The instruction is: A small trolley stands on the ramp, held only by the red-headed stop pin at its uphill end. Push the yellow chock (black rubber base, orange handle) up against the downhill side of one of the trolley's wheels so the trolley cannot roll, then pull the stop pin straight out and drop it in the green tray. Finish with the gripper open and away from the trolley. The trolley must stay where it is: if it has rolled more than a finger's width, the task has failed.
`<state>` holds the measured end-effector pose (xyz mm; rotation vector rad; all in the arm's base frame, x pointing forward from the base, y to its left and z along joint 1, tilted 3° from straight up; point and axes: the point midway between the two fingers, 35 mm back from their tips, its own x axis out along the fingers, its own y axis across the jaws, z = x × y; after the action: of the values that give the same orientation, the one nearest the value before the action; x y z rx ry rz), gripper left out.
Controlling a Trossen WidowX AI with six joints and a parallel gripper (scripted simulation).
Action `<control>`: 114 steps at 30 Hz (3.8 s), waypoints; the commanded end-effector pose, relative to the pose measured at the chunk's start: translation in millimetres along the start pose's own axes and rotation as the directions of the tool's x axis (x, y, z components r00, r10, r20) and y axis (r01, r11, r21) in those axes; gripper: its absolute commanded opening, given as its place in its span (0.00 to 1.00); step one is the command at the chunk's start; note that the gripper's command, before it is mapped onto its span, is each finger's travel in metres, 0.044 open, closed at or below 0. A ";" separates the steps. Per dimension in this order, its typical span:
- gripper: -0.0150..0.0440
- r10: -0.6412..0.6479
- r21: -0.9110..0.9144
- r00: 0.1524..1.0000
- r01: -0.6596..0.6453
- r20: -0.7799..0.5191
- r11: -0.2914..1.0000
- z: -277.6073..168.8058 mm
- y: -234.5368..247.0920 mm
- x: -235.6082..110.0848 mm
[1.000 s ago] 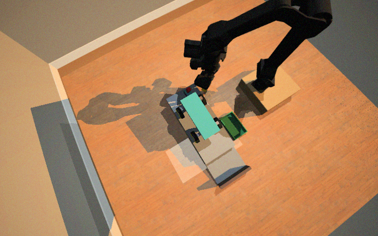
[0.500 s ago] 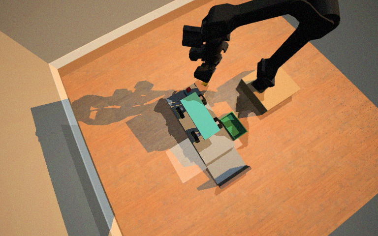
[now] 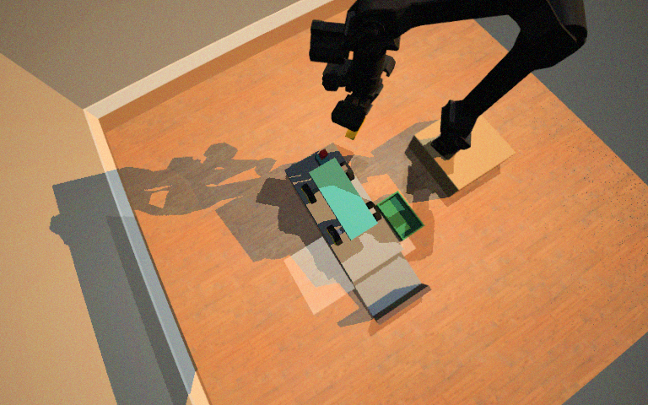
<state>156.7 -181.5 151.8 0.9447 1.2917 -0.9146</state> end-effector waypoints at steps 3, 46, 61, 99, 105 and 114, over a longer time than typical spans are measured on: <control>0.25 0.004 -0.027 1.000 -0.005 -0.004 1.000 -0.9 0.8 -1.9; 0.25 0.006 -0.993 1.000 -0.005 -0.005 0.115 -0.9 0.8 -1.9; 0.25 0.005 -0.919 1.000 -0.003 -0.005 -0.394 -0.9 0.8 -1.9; 0.25 0.007 -0.497 1.000 0.002 -0.009 -0.868 -34.8 33.0 0.9; 0.25 0.008 -0.497 1.000 0.002 -0.010 -0.868 -50.9 48.5 2.0; 0.25 0.010 -0.497 1.000 0.003 -0.012 -0.868 -72.8 68.6 3.4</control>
<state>192.8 -96.1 149.3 -1.1253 1.2247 1.0477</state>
